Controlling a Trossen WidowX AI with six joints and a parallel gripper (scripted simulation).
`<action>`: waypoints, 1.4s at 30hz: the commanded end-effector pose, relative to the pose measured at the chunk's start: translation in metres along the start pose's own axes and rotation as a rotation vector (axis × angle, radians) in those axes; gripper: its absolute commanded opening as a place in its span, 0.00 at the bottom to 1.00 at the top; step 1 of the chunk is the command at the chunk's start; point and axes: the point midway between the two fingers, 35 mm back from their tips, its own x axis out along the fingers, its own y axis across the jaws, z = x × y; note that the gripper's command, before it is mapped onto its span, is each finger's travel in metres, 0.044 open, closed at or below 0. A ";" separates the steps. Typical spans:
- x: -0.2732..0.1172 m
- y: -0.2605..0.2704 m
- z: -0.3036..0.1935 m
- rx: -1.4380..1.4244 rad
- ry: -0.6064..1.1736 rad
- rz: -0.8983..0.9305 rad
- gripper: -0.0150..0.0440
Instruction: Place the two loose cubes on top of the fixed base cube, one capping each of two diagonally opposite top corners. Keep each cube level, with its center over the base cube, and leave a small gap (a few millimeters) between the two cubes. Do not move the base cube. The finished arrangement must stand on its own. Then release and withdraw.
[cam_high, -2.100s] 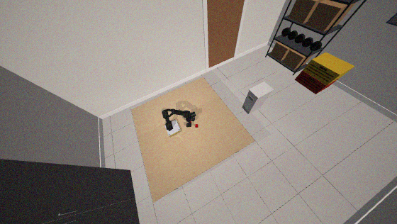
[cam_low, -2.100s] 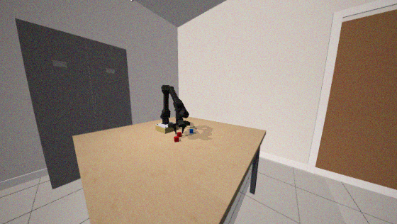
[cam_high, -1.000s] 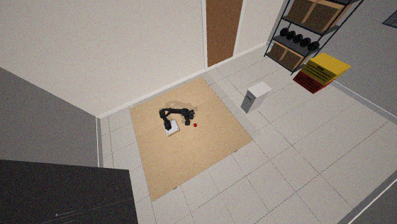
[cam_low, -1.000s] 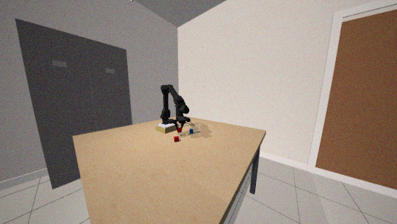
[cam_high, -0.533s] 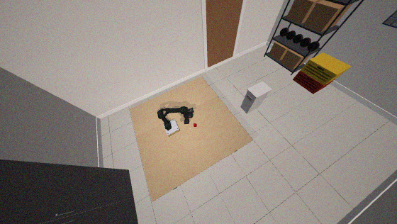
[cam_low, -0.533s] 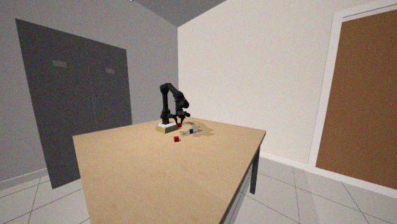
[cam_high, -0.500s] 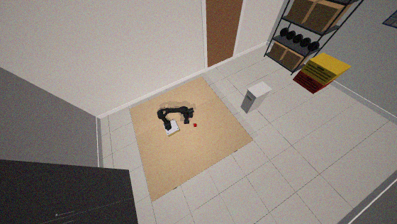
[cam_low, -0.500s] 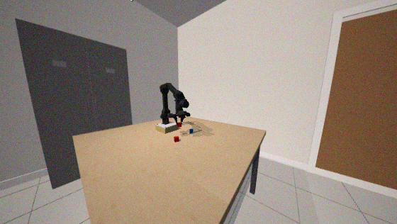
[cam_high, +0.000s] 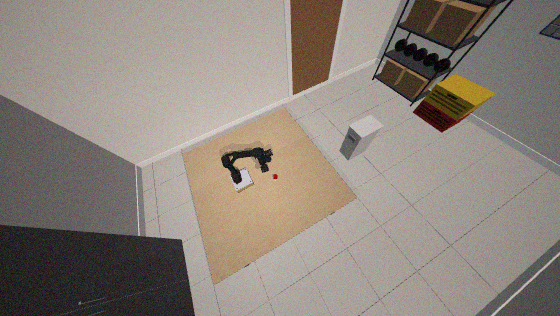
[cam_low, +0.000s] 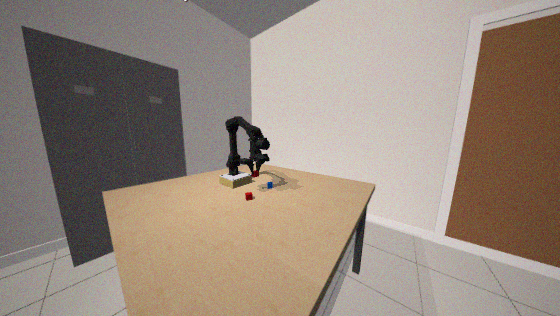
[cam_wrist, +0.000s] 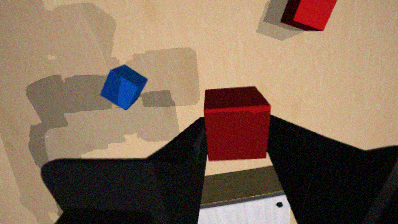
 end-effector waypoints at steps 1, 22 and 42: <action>0.003 0.011 0.003 -0.167 -0.005 0.004 0.43; 0.024 0.068 0.006 -1.084 -0.009 0.007 0.43; 0.036 0.101 0.002 -1.627 -0.013 0.006 0.43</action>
